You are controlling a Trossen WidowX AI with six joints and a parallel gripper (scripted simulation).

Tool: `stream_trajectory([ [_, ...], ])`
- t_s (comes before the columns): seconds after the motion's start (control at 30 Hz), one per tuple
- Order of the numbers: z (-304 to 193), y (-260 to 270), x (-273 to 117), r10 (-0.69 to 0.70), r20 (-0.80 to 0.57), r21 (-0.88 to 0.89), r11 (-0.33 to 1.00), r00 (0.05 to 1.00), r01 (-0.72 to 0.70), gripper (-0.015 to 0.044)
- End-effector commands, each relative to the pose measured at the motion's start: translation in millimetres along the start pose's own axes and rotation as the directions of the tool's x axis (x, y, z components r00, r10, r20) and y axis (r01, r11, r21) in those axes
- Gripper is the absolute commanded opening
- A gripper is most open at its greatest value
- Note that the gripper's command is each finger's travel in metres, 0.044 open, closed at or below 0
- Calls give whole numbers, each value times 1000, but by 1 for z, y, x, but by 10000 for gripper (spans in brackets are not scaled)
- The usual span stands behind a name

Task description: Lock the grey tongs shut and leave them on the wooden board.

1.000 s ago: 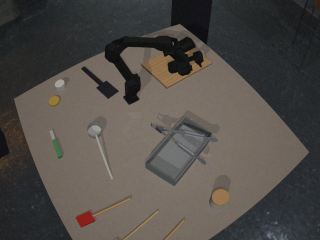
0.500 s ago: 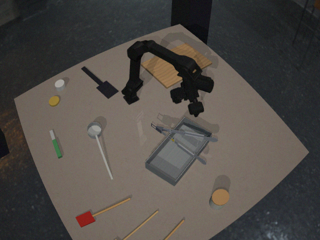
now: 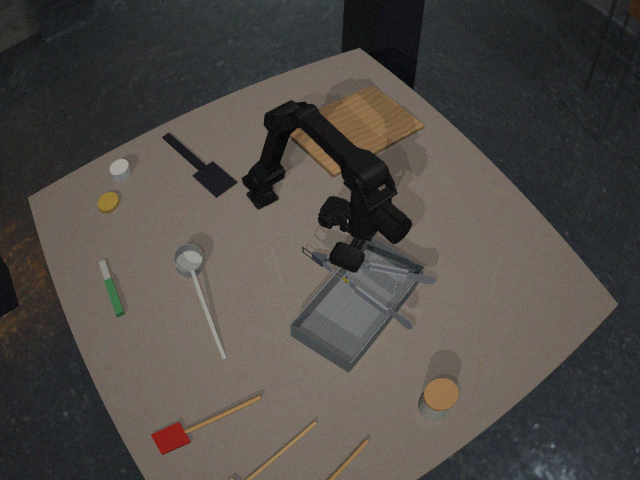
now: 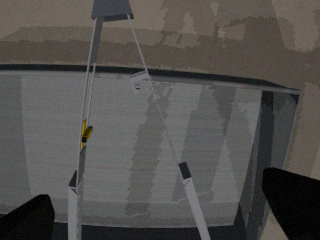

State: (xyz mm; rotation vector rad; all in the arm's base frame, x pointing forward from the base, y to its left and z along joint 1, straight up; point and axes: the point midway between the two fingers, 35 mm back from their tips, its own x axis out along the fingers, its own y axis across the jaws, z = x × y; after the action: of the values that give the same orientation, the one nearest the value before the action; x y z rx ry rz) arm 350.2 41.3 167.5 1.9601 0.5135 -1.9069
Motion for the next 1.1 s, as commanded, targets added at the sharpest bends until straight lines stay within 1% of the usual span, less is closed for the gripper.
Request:
stream_trajectory([
  [0.0, -2, 8, -1, 5, 5, 21, 1000, 1000, -5, 440],
  [0.4, -5, 15, 2, 6, 5, 20, 1000, 1000, -6, 440],
  [1.07, -8, 16, 34, 6, 5, 20, 1000, 1000, -6, 440],
])
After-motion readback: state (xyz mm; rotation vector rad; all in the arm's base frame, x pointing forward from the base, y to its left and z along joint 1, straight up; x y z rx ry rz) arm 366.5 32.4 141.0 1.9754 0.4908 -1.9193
